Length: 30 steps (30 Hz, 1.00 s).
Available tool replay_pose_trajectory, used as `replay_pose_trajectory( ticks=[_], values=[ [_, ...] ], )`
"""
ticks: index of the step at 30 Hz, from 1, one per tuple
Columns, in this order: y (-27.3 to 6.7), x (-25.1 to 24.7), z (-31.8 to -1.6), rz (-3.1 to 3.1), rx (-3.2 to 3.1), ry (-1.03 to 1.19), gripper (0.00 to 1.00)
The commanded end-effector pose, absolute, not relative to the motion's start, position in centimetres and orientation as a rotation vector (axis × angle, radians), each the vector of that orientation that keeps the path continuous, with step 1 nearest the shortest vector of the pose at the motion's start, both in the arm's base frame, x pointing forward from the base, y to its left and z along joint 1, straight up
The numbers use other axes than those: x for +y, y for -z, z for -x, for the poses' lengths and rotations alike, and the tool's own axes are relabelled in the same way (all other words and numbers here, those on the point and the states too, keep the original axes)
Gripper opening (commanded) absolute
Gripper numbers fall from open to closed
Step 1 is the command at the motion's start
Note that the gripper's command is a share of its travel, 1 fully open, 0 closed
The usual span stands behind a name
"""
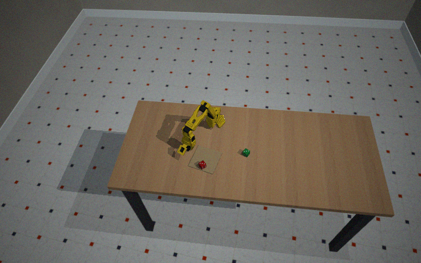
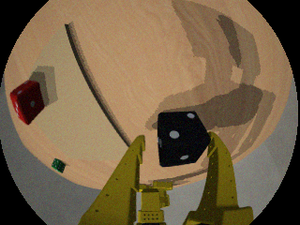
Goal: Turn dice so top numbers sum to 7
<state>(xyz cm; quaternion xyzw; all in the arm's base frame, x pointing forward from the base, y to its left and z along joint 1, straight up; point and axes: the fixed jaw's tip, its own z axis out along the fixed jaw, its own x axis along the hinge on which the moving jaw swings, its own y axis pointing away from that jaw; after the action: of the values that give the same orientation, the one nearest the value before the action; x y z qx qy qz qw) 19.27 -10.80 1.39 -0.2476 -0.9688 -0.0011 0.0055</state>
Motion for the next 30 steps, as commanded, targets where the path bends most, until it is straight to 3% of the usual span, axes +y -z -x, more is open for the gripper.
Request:
replay_pose_trajectory(
  ticks=[1,16,30],
  values=[
    [-1.72,-11.21,-19.43,0.780,-3.059,-0.008,0.31],
    [-1.72,-11.77,-19.11,0.780,-3.059,-0.008,0.20],
    [-1.72,-11.97,-18.99,0.780,-3.059,-0.009,0.16]
  ],
)
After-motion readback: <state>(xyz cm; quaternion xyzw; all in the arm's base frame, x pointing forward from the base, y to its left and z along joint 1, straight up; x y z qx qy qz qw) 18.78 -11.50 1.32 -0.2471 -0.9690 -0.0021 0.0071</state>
